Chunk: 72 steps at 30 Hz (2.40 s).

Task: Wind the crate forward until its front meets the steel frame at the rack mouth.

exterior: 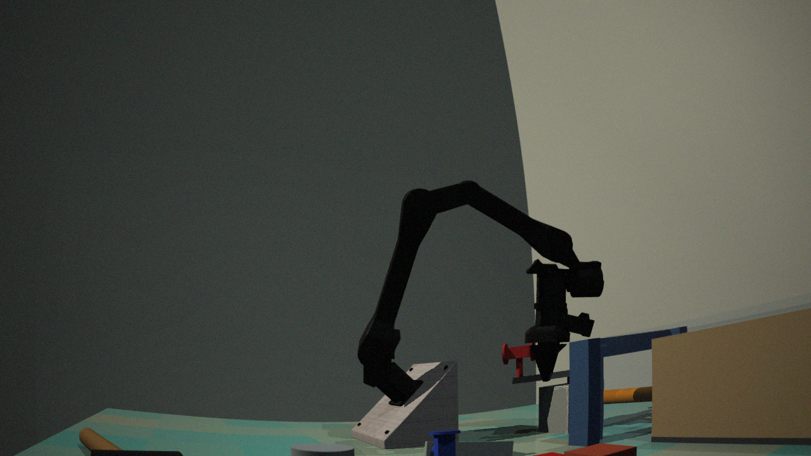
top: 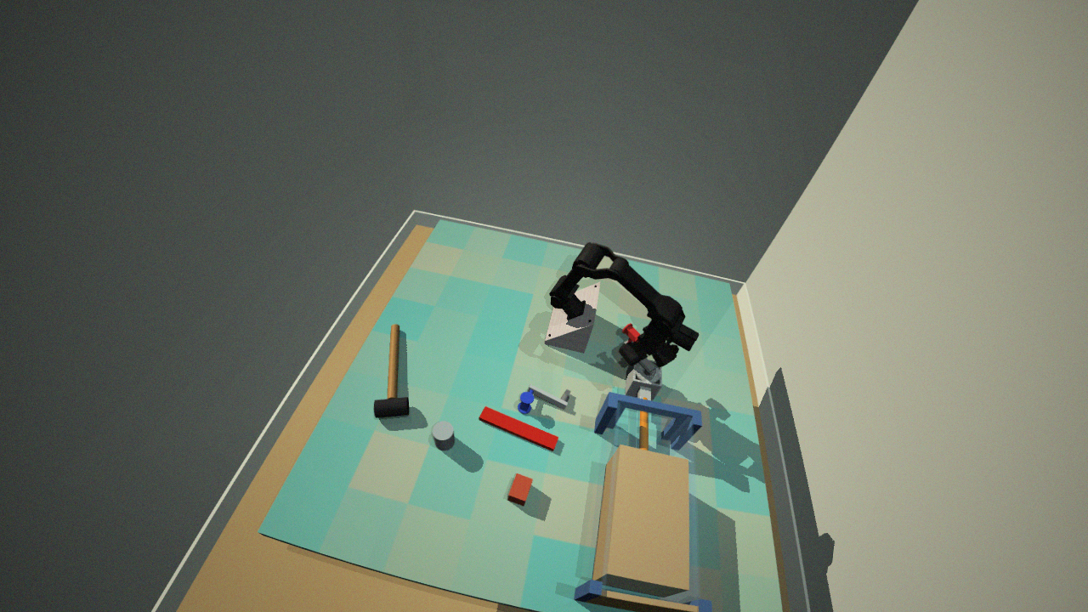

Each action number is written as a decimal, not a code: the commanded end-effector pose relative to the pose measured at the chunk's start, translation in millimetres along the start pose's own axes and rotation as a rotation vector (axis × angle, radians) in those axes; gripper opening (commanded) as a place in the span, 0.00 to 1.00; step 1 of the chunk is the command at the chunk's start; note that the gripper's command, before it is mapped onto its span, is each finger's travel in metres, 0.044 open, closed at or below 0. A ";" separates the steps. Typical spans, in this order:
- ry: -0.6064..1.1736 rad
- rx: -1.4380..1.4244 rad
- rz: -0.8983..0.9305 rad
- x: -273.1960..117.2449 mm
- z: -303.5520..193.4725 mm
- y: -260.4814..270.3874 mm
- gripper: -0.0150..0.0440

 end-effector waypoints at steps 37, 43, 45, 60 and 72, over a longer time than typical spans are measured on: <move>-0.002 0.338 0.029 5.9 3.5 14.5 0.25; -0.002 0.327 0.028 8.3 3.6 14.0 0.25; -0.001 0.303 0.026 10.0 3.6 12.9 0.25; -0.002 0.334 0.028 15.3 3.1 14.4 0.25; -0.002 0.378 0.032 16.0 3.3 16.4 0.25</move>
Point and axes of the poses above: the point midway between the two fingers, 35 mm back from their tips, its own x axis out along the fingers, its own y axis across the jaws, z = x × y, the point moved 2 cm from there along -x, back along the fingers, and after that the axes turned 2 degrees about x, right-handed, at the moved point
